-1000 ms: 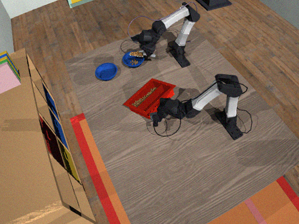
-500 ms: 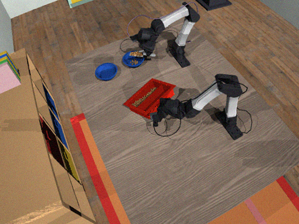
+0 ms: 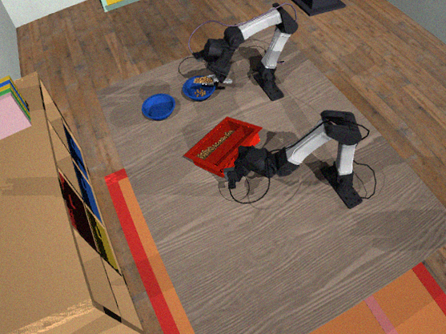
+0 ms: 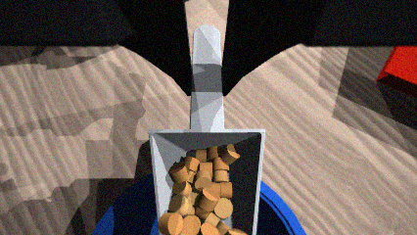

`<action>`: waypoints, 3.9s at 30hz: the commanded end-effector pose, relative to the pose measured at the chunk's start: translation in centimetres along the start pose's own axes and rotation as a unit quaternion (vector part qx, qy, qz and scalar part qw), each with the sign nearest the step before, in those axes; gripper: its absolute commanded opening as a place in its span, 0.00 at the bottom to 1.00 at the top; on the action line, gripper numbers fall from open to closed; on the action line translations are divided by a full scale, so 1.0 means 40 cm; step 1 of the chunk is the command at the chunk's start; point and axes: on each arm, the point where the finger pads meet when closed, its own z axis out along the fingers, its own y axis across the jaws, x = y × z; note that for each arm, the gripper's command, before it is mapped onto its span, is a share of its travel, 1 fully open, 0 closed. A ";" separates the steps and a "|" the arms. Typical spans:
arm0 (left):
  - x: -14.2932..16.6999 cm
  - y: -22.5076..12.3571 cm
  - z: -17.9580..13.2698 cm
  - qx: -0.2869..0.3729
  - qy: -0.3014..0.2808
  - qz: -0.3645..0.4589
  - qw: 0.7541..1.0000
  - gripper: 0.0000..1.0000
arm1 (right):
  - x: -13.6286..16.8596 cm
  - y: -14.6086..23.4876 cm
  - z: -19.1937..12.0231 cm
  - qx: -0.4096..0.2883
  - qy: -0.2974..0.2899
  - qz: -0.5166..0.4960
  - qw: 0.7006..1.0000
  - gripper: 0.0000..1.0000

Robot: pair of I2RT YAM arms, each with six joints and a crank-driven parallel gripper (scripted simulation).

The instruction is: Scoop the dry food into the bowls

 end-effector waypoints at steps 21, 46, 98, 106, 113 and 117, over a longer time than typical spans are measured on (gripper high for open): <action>-0.018 -0.109 -0.014 0.050 -0.009 0.055 0.997 0.00 | -0.031 0.019 -0.024 -0.013 0.004 0.034 0.999 0.00; -0.018 -0.109 -0.014 0.050 -0.009 0.055 0.997 0.00 | -0.053 0.042 -0.034 -0.015 0.022 0.104 0.994 0.00; -0.018 -0.109 -0.014 0.050 -0.009 0.055 0.997 0.00 | -0.101 0.099 -0.059 -0.026 0.058 0.245 0.968 0.00; -0.018 -0.109 -0.014 0.050 -0.009 0.055 0.997 0.00 | -0.108 0.104 -0.060 -0.024 0.067 0.273 0.959 0.00; -0.018 -0.109 -0.014 0.050 -0.009 0.055 0.997 0.00 | -0.104 0.110 -0.060 -0.020 0.079 0.284 0.955 0.00; -0.018 -0.109 -0.014 0.050 -0.009 0.055 0.997 0.00 | -0.068 0.076 -0.039 -0.021 0.041 0.184 0.982 0.00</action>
